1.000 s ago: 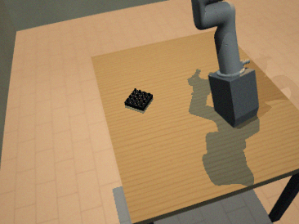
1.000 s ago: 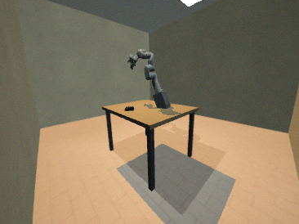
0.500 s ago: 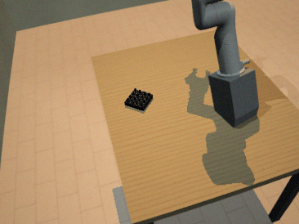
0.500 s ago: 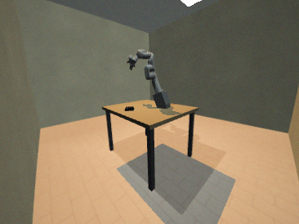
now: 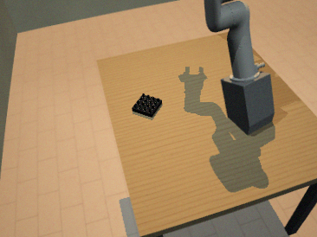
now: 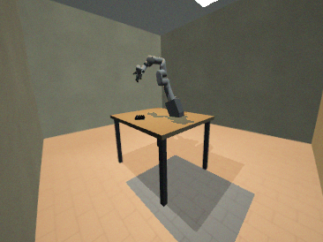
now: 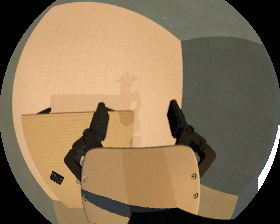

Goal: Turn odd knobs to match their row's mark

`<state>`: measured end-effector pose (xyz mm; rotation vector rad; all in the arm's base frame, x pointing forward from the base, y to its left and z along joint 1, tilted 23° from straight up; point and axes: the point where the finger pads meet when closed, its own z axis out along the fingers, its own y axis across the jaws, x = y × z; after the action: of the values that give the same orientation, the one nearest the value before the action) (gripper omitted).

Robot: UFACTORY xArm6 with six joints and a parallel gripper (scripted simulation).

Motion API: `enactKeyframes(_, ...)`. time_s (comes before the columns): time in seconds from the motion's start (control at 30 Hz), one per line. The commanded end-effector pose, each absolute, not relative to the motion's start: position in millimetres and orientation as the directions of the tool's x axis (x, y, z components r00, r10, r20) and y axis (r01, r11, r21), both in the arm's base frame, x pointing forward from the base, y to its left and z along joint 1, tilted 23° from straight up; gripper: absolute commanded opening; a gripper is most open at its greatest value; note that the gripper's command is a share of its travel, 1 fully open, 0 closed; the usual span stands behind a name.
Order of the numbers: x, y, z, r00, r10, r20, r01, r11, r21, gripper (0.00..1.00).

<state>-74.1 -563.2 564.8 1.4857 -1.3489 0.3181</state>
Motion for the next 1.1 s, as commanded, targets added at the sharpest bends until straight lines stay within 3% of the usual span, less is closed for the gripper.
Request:
enactKeyframes(0.0, -43.2, -576.3, 538.5, 0.330, -0.563, 0.757, -0.861, 0.149, 0.487, 1.00)
enactKeyframes(1.07, 178.8, -570.4, 339.5, 0.394, -0.623, 0.676, -0.912, -0.173, 0.372, 1.00)
